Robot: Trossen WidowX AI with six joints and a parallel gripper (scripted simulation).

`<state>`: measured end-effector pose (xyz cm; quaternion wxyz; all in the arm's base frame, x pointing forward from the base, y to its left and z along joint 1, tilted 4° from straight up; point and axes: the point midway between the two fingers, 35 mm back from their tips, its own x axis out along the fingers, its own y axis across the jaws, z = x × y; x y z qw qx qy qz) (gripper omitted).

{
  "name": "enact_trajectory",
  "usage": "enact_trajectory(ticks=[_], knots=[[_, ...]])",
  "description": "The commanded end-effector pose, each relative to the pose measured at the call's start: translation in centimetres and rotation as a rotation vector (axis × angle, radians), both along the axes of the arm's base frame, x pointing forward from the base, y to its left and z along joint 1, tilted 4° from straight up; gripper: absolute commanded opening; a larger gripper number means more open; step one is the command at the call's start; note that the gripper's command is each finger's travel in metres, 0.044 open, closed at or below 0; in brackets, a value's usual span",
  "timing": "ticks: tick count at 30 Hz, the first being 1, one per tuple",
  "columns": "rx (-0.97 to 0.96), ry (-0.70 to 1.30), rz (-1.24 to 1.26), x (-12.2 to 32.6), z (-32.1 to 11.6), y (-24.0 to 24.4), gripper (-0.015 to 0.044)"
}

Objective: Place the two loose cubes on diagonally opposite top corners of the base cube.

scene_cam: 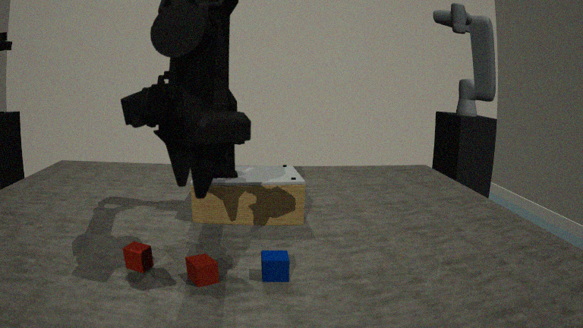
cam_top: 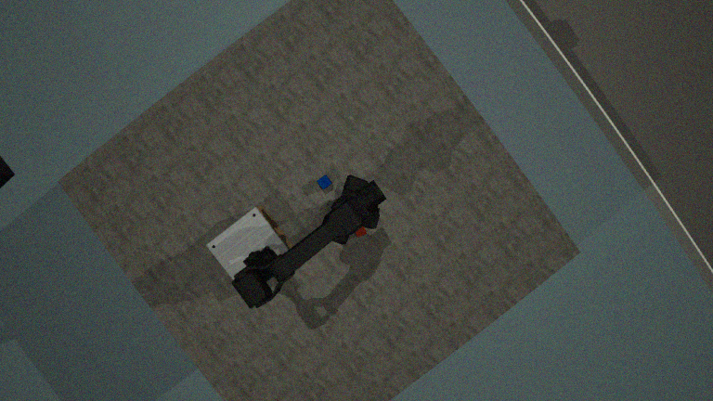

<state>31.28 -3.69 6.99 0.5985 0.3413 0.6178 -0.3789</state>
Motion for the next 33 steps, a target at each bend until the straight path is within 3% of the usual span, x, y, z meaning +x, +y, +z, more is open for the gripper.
enact_trajectory(ticks=[1,8,33], knots=[[0.008,-0.001,0.009,0.4,-0.2,0.6,0.0265],[0.008,0.000,0.009,0.0,-6.1,0.5,0.0265],[0.008,0.000,0.009,-0.1,-9.2,0.4,0.0265]])
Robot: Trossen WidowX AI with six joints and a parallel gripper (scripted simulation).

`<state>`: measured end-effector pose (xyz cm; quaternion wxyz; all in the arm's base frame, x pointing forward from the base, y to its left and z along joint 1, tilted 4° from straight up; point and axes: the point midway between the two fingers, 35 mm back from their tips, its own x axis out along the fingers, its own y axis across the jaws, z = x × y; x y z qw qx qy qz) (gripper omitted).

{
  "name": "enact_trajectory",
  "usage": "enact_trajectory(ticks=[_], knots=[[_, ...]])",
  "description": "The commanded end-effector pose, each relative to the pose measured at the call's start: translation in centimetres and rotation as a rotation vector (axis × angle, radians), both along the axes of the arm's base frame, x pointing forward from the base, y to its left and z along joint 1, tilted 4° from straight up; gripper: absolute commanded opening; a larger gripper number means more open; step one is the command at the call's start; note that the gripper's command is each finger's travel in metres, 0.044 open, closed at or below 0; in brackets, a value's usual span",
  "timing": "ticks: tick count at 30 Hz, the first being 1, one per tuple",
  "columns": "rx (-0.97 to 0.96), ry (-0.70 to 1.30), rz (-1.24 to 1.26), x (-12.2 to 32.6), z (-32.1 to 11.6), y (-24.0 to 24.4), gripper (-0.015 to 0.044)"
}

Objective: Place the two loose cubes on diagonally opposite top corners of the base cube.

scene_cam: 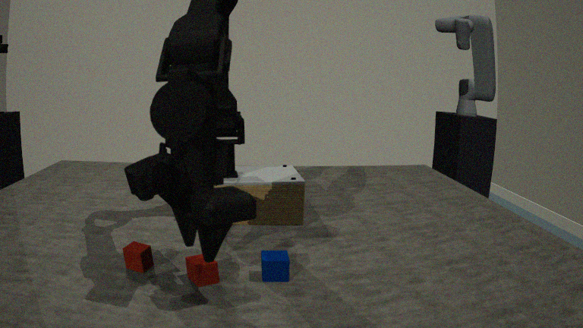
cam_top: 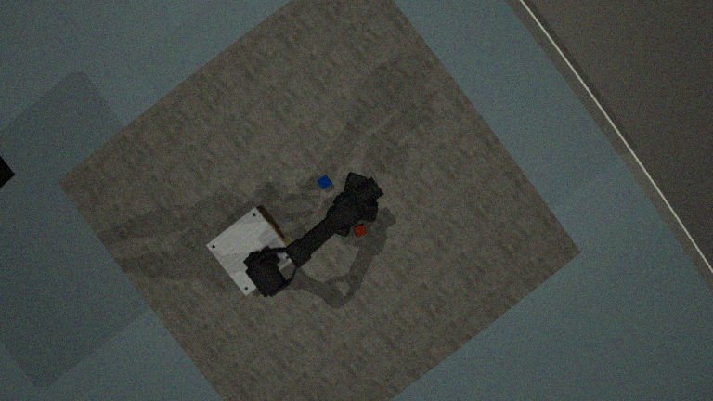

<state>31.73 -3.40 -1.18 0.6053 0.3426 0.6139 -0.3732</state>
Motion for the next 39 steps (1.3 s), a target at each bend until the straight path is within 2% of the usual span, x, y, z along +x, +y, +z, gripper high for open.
enact_trajectory(ticks=[1,15,21,26,39], knots=[[0.007,0.018,0.002,-0.6,-1.2,0.1,0.0265],[0.007,0.018,0.002,-0.7,-2.9,0.1,0.0265],[0.007,0.018,0.002,-0.7,-2.9,0.1,0.0107],[0.007,0.018,0.002,-0.6,-2.7,0.1,0.0105],[0.007,0.017,0.002,0.1,1.2,0.2,0.0105]])
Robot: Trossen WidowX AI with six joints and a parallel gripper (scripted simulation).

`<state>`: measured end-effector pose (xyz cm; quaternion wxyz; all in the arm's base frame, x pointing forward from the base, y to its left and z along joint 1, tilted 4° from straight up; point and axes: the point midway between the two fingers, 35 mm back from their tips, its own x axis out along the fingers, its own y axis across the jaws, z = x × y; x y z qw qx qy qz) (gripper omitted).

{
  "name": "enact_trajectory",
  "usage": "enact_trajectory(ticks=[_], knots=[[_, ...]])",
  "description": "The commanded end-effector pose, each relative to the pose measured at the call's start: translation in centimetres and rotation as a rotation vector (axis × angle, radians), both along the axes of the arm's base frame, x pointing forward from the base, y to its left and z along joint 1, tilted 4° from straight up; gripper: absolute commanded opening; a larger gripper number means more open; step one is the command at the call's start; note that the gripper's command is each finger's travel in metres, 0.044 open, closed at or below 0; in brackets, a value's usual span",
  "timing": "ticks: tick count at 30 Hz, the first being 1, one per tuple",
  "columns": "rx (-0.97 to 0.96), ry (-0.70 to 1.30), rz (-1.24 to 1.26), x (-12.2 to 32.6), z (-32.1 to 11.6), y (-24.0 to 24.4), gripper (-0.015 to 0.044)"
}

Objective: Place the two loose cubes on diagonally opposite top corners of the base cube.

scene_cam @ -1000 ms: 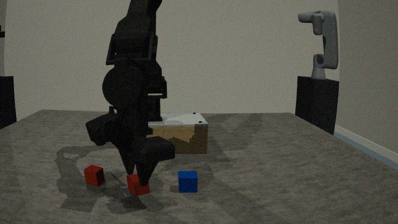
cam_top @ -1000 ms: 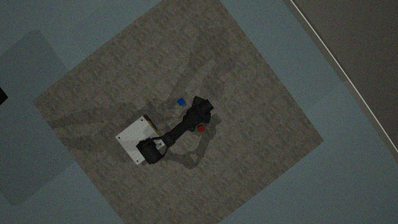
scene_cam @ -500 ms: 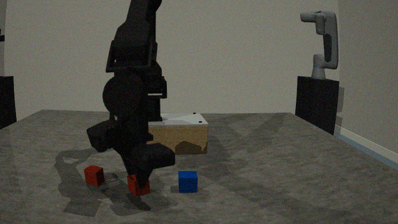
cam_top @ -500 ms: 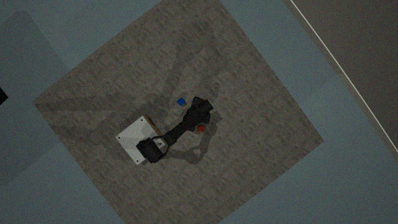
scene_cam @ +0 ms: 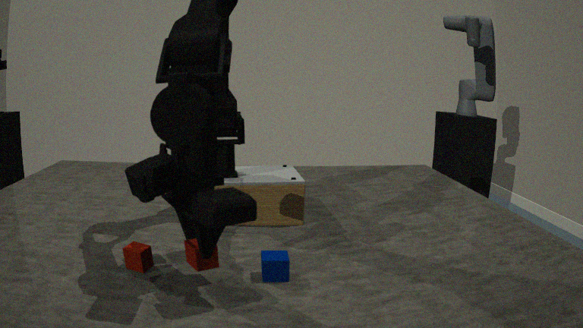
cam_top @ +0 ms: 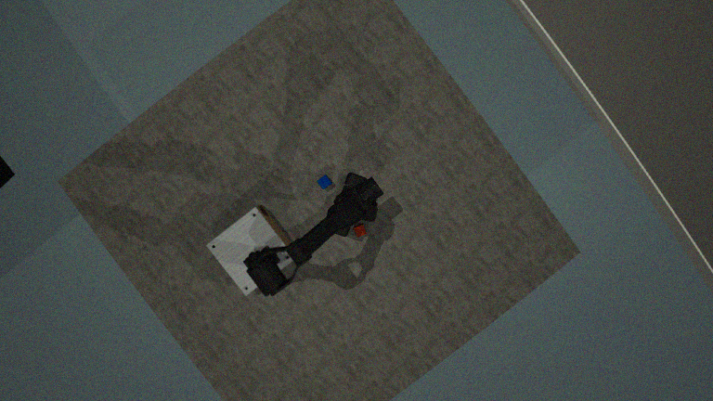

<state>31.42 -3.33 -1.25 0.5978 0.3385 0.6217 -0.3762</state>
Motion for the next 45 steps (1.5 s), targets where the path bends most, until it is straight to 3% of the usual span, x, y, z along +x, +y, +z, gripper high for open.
enact_trajectory(ticks=[1,25,45], knots=[[0.005,-0.007,0.000,0.4,1.6,0.1,0.0105],[0.005,-0.006,0.007,0.4,8.2,0.4,0.0105],[0.050,0.014,0.804,-0.7,6.1,4.4,0.0105]])
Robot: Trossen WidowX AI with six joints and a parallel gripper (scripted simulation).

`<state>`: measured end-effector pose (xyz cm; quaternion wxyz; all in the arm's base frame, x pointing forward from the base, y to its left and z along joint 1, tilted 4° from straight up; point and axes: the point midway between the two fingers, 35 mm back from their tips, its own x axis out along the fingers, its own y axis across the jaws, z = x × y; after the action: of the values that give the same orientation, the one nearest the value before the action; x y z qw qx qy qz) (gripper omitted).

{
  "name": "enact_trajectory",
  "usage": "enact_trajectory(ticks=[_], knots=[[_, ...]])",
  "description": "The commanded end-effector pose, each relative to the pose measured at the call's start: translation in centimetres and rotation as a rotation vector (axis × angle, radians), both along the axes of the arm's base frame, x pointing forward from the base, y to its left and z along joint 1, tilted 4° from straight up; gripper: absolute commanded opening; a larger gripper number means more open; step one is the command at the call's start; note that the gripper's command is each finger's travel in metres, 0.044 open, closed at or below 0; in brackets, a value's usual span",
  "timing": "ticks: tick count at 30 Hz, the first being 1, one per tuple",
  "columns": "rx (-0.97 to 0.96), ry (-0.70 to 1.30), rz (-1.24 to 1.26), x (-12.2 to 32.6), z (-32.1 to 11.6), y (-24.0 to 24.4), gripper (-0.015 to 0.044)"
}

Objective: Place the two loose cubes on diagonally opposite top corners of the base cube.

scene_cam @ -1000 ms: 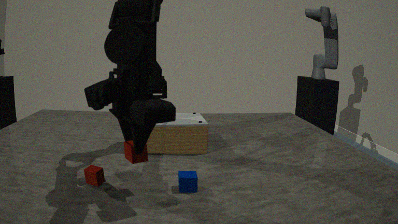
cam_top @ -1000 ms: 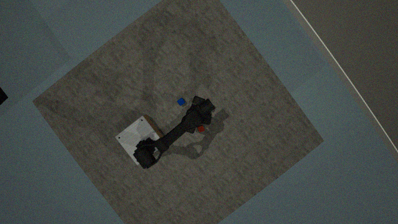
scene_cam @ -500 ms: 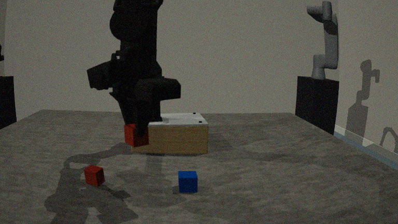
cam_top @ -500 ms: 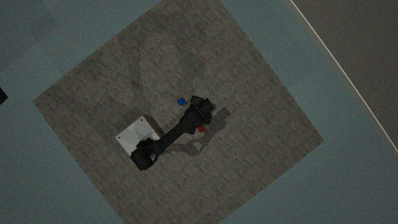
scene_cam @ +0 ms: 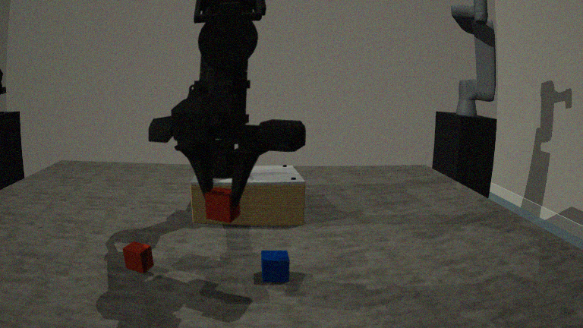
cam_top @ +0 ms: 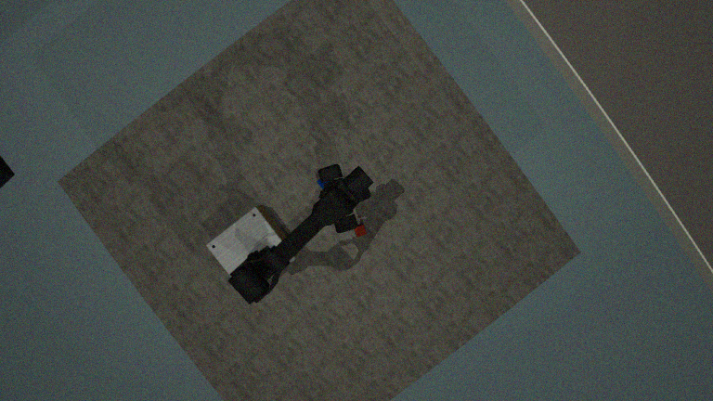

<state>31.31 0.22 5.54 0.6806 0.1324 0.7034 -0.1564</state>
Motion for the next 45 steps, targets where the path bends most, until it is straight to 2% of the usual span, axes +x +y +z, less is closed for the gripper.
enact_trajectory(ticks=[1,23,45], knots=[[0.015,0.016,0.198,-0.7,-0.8,1.0,0.0105],[0.057,0.036,1.078,-2.7,-2.9,5.0,0.0105],[0.058,0.036,1.094,-2.7,-3.4,5.4,0.0105]])
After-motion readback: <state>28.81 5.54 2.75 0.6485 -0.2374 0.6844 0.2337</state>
